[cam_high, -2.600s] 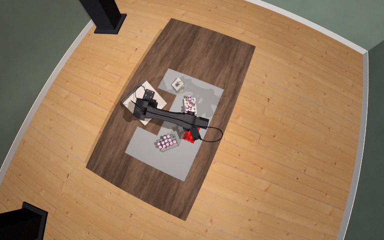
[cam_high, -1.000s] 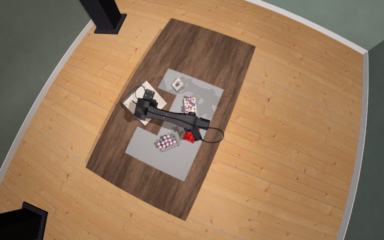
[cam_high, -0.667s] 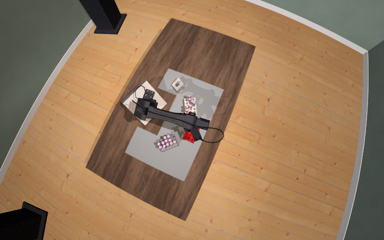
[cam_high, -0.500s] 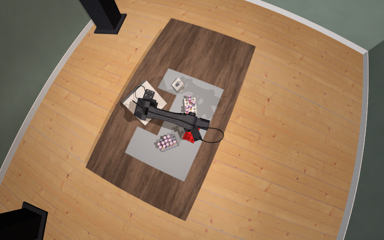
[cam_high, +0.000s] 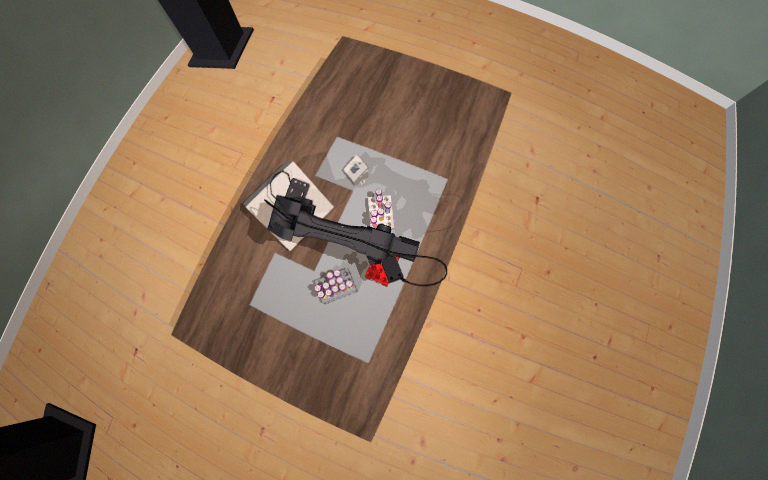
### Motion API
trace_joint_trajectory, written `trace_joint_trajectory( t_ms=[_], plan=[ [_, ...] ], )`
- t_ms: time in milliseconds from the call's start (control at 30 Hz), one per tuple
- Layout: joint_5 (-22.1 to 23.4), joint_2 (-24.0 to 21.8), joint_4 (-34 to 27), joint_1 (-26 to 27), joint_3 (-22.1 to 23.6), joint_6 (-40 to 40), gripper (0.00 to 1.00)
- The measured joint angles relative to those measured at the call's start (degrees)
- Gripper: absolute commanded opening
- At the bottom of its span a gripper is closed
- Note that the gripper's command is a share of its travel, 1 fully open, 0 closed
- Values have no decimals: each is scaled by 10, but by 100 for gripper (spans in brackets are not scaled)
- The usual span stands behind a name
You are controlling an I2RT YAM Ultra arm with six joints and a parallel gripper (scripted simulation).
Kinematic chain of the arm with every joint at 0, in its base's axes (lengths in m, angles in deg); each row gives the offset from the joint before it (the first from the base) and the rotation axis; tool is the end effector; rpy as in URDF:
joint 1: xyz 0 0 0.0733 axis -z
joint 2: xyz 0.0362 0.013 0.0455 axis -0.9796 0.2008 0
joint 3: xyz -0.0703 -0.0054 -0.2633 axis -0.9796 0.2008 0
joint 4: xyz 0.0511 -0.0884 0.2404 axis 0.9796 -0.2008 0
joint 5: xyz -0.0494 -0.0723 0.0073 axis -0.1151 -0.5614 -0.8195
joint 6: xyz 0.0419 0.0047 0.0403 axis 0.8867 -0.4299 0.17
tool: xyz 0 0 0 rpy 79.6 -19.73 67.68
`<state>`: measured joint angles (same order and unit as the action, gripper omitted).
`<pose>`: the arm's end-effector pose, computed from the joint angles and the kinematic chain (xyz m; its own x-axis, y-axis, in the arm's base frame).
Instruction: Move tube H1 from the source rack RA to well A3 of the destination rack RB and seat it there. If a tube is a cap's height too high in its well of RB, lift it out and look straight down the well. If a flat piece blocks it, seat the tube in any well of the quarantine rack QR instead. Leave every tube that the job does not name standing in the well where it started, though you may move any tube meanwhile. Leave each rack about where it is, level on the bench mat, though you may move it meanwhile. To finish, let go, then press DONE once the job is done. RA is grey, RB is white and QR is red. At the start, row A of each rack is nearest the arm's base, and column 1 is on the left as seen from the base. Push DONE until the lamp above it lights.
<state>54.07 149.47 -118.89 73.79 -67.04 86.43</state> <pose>0.1926 0.0031 0.3711 -0.4533 0.6935 -0.5599 0.7015 0.6651 0.2559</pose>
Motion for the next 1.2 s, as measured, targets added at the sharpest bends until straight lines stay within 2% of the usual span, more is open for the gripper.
trace_joint_trajectory(
  t_ms=[1200],
  plan=[
    [6, 0, 25, 10, 21, -9, 0]
  ],
)
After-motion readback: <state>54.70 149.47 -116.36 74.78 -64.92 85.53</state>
